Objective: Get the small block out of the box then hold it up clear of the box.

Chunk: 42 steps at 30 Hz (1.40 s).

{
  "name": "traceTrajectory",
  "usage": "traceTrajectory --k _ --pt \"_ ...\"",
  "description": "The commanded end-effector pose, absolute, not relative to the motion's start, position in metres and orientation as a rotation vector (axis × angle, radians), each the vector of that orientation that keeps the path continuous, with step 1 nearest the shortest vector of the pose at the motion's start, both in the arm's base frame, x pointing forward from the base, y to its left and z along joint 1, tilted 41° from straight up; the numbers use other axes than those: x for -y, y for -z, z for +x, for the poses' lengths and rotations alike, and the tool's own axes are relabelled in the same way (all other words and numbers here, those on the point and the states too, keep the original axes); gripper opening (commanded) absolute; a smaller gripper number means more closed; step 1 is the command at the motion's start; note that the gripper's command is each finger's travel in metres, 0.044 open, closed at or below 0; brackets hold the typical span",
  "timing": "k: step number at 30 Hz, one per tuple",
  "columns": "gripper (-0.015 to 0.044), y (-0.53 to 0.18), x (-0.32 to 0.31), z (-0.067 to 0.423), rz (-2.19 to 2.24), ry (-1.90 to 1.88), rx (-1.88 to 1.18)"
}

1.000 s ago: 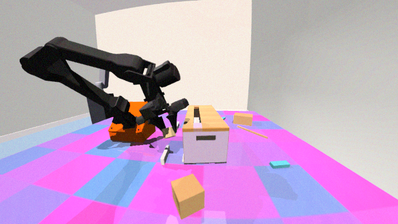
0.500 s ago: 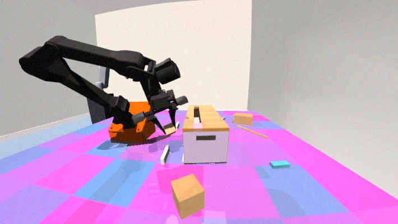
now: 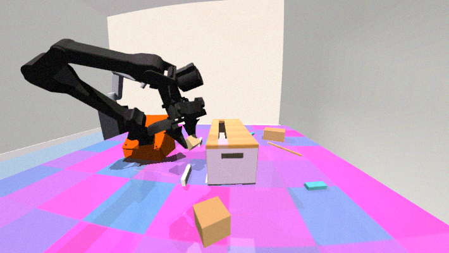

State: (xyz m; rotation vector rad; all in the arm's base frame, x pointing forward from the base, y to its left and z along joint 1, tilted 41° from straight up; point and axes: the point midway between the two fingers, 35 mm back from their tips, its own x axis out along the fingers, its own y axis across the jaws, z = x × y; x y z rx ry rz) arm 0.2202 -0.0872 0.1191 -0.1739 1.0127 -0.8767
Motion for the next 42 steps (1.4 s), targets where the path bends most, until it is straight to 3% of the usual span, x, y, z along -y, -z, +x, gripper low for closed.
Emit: traceTrajectory --k 1,42 --pt "0.0 -0.125 0.085 0.223 -0.303 0.81 -1.061" --pt "0.0 -0.151 0.068 0.219 -1.718 -0.163 -1.541"
